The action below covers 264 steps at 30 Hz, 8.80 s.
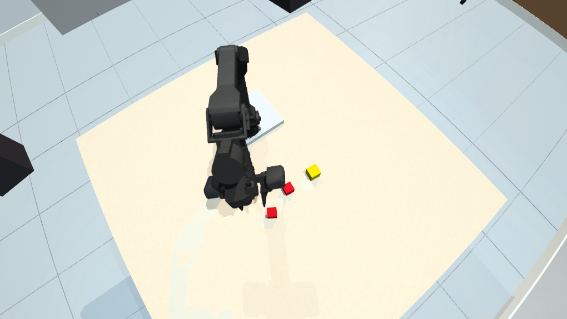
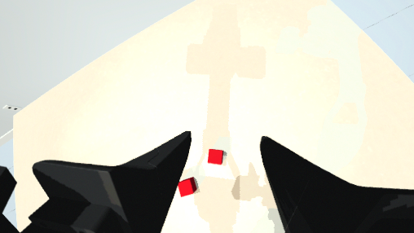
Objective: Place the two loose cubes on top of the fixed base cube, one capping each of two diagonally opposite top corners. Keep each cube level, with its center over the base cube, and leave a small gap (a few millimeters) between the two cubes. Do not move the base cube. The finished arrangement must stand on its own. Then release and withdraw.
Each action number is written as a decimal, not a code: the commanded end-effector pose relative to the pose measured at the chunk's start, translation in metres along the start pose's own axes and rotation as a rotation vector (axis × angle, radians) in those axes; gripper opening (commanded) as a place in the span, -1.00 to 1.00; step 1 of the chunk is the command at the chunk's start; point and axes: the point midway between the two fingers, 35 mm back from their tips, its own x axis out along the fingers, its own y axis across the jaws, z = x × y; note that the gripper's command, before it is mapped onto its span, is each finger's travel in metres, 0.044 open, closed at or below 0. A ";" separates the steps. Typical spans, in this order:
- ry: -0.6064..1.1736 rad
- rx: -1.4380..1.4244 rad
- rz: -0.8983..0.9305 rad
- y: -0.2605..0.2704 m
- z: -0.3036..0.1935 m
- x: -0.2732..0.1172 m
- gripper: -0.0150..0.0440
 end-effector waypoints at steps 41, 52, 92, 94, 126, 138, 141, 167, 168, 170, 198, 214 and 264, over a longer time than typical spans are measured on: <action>0.603 0.000 -0.129 0.015 -0.131 0.168 0.41; 0.603 0.000 -0.129 0.013 -0.141 0.182 0.41; 0.602 0.000 -0.129 0.020 -0.113 0.151 -0.14; 0.602 0.000 -0.129 0.020 -0.110 0.146 -0.14; 0.598 0.086 -0.151 0.068 -0.109 0.107 -0.14; 0.595 0.157 -0.169 0.101 -0.131 0.105 -0.14; 0.594 0.174 -0.174 0.108 -0.137 0.105 -0.14; 0.587 0.328 -0.216 0.166 -0.193 0.093 -0.14; 0.587 0.333 -0.218 0.168 -0.196 0.092 -0.14; 0.587 0.345 -0.221 0.171 -0.201 0.091 -0.14; 0.586 0.366 -0.227 0.175 -0.221 0.105 -0.14; 0.586 0.366 -0.227 0.174 -0.225 0.110 -0.14; 0.609 0.057 -0.131 0.166 -0.200 0.086 0.41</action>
